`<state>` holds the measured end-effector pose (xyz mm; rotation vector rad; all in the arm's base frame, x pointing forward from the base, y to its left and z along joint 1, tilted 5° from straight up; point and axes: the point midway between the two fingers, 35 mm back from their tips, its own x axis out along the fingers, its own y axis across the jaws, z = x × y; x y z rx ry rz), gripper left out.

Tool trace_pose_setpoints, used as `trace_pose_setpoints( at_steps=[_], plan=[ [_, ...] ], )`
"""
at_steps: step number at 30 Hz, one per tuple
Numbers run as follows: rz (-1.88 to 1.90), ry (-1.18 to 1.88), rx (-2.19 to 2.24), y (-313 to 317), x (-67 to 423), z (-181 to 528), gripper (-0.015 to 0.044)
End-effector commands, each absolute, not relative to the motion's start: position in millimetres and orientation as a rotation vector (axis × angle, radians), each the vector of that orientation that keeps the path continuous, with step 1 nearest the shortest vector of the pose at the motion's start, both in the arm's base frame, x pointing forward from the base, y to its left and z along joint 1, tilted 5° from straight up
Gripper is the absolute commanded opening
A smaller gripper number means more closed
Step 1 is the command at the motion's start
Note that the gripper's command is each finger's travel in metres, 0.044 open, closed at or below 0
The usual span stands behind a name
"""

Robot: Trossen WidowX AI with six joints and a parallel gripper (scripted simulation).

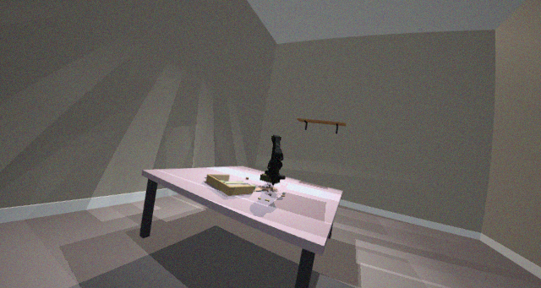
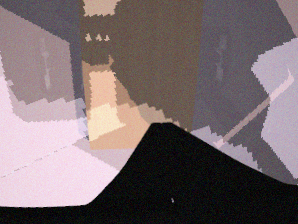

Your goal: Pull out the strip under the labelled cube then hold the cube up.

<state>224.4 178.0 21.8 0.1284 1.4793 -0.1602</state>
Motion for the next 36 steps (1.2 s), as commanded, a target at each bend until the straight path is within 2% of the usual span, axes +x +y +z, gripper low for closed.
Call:
trace_pose_setpoints(
  at_steps=[1,2,19,36],
  plan=[
    [-0.147,1.468,0.146,181,226,39,0.0000],
    [-0.147,1.468,0.146,181,226,39,0.0000],
    [-0.155,1.460,0.153,164,298,53,0.0440],
    [-0.156,1.454,0.152,149,364,70,0.0440]
  ],
)
